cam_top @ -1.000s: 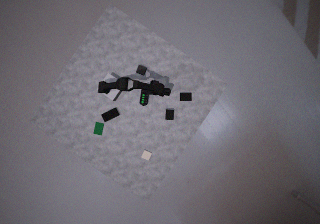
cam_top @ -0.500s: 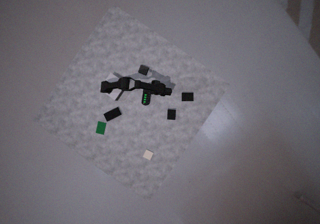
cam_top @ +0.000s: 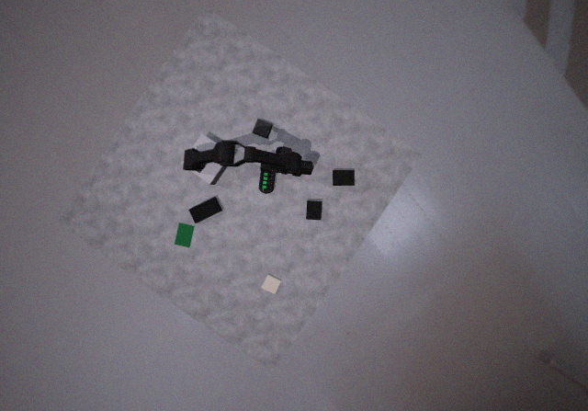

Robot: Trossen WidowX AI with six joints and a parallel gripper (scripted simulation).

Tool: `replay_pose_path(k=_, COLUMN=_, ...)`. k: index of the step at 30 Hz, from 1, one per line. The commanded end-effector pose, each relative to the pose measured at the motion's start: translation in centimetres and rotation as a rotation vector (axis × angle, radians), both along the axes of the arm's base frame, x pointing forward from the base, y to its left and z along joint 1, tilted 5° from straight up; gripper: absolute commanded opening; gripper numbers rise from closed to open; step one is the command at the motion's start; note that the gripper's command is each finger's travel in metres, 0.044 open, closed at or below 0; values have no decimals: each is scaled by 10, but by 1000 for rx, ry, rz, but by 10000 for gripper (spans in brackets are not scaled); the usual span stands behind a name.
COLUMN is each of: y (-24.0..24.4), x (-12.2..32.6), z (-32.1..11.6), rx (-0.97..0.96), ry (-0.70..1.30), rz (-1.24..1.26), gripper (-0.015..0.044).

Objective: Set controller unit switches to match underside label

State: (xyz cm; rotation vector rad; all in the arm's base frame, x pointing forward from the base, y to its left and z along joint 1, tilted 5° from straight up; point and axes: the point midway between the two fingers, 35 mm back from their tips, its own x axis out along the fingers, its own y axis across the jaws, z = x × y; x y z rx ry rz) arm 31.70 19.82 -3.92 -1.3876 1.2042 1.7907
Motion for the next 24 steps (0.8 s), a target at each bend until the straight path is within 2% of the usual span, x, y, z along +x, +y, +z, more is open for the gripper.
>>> replay_pose_path(k=1, y=-4, x=-6, z=-2, rx=-9, ry=11, rz=-2, gripper=0)
replay_pose_path(k=7, y=-7, x=-13, z=-1, rx=-9, ry=11, rz=-2, gripper=0)
replay_pose_path(k=14, y=3, x=15, z=49, rx=-8, ry=8, rz=-2, gripper=0)
replay_pose_path(k=18, y=4, x=15, z=51, rx=-8, ry=9, rz=-2, gripper=0)
replay_pose_path(k=24, y=-20, x=18, z=58, rx=29, ry=-35, rz=9, gripper=0)
